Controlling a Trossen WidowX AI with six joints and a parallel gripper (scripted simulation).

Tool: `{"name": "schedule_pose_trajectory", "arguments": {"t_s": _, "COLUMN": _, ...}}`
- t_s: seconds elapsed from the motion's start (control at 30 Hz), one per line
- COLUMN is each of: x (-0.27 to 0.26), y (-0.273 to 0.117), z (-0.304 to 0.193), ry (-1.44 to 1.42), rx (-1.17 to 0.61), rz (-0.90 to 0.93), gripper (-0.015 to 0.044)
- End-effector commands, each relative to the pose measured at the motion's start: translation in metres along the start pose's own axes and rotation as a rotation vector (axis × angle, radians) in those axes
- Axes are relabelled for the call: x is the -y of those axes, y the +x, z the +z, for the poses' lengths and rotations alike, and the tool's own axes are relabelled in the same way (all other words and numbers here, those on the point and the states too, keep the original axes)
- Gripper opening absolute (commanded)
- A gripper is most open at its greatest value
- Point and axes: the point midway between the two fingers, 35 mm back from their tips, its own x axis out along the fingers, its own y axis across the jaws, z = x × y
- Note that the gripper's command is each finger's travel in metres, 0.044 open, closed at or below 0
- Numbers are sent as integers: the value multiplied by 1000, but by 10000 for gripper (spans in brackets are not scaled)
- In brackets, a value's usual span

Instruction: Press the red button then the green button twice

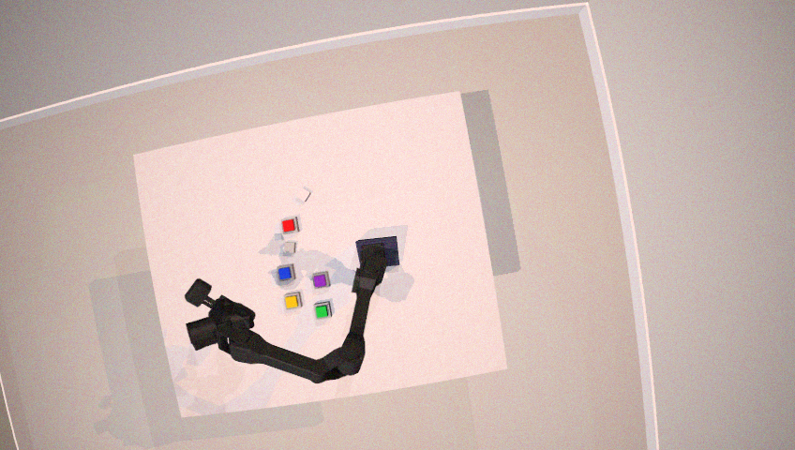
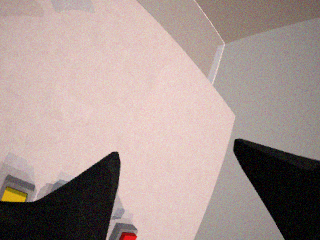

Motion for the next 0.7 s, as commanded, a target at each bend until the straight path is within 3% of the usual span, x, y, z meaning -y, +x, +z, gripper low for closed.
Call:
{"name": "schedule_pose_trajectory", "arguments": {"t_s": 0.0, "x": 10, "y": 20, "z": -70, "ry": 144, "rx": -148, "rz": 97, "gripper": 400}}
{"name": "schedule_pose_trajectory", "arguments": {"t_s": 0.33, "x": -17, "y": 28, "z": -242, "ry": 628, "rx": -424, "rz": 466, "gripper": 400}}
{"name": "schedule_pose_trajectory", "arguments": {"t_s": 0.57, "x": -25, "y": 25, "z": -256, "ry": 687, "rx": -439, "rz": 517, "gripper": 400}}
{"name": "schedule_pose_trajectory", "arguments": {"t_s": 0.67, "x": -37, "y": 45, "z": -261, "ry": 687, "rx": -438, "rz": 517, "gripper": 321}}
